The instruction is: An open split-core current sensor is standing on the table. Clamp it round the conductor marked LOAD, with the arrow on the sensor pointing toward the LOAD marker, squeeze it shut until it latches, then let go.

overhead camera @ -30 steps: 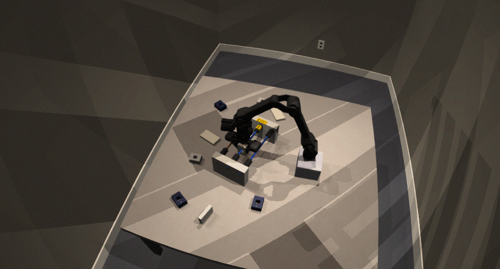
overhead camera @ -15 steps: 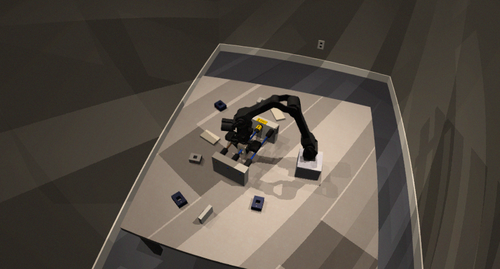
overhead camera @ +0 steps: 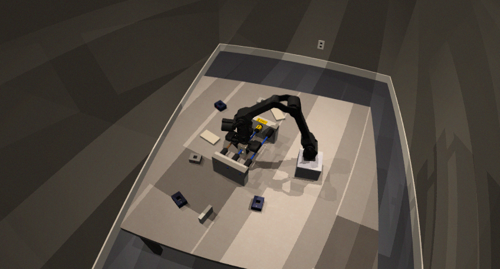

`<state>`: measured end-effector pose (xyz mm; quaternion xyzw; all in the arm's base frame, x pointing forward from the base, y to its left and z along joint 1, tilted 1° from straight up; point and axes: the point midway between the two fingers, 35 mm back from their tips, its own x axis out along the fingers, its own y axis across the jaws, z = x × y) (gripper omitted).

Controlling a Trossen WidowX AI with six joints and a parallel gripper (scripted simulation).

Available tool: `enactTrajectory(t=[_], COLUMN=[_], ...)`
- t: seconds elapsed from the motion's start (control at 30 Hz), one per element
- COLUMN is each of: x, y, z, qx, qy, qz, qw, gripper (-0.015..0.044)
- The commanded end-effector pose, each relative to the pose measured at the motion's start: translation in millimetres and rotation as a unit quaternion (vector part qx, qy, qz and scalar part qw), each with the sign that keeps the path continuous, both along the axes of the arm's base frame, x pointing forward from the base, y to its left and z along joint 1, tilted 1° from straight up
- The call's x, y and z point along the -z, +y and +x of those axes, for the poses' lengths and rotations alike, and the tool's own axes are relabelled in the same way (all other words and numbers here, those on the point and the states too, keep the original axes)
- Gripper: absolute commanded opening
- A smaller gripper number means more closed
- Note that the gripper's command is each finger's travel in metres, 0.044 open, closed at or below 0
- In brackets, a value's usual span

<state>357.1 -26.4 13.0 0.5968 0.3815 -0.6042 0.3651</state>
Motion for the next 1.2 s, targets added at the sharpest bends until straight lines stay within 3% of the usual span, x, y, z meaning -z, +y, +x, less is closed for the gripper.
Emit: enactTrajectory(t=[0.0,0.03,0.37,1.17], x=[3.2,4.5,0.4,0.4], y=[0.1,0.1,0.0,0.0], z=[0.0,0.0,-0.1,-0.1], qx=[0.001,0.001,0.000,0.000], qy=[0.000,0.000,0.000,0.000], qz=[0.000,0.000,0.000,0.000], qw=[1.000,1.000,1.000,1.000], gripper=[0.0000,0.0000,0.0257,0.0257])
